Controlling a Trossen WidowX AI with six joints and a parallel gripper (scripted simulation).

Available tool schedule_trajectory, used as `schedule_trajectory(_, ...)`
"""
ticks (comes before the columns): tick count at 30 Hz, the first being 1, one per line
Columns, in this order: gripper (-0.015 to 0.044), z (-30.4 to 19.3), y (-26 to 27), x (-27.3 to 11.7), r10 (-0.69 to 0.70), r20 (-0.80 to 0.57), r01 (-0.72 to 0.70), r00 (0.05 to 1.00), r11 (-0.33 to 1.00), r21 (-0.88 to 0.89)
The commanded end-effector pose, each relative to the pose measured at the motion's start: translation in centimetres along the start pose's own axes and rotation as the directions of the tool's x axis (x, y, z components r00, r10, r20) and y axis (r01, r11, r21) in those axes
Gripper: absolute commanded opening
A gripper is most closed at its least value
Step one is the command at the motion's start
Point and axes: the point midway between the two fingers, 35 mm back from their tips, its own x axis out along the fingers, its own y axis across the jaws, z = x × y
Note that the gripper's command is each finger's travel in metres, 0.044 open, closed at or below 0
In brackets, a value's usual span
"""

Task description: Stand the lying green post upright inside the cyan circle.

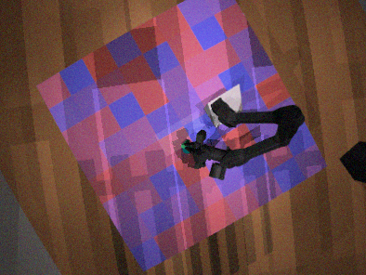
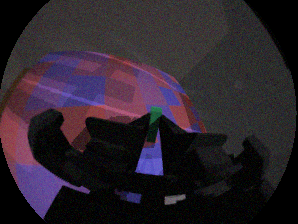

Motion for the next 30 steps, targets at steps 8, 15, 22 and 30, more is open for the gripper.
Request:
schedule_trajectory(8,0.0023,0.1,0.0,-0.3,0.019,0.071,-0.022,0.997,0.999,0.045)
schedule_trajectory(15,0.0023,0.2,0.1,-0.5,0.033,0.113,-0.042,0.993,0.997,0.072)
schedule_trajectory(22,0.0023,0.3,0.2,-0.8,0.048,0.154,-0.064,0.987,0.993,0.099)
schedule_trajectory(30,0.0023,0.5,0.3,-1.1,0.065,0.2,-0.092,0.978,0.987,0.131)
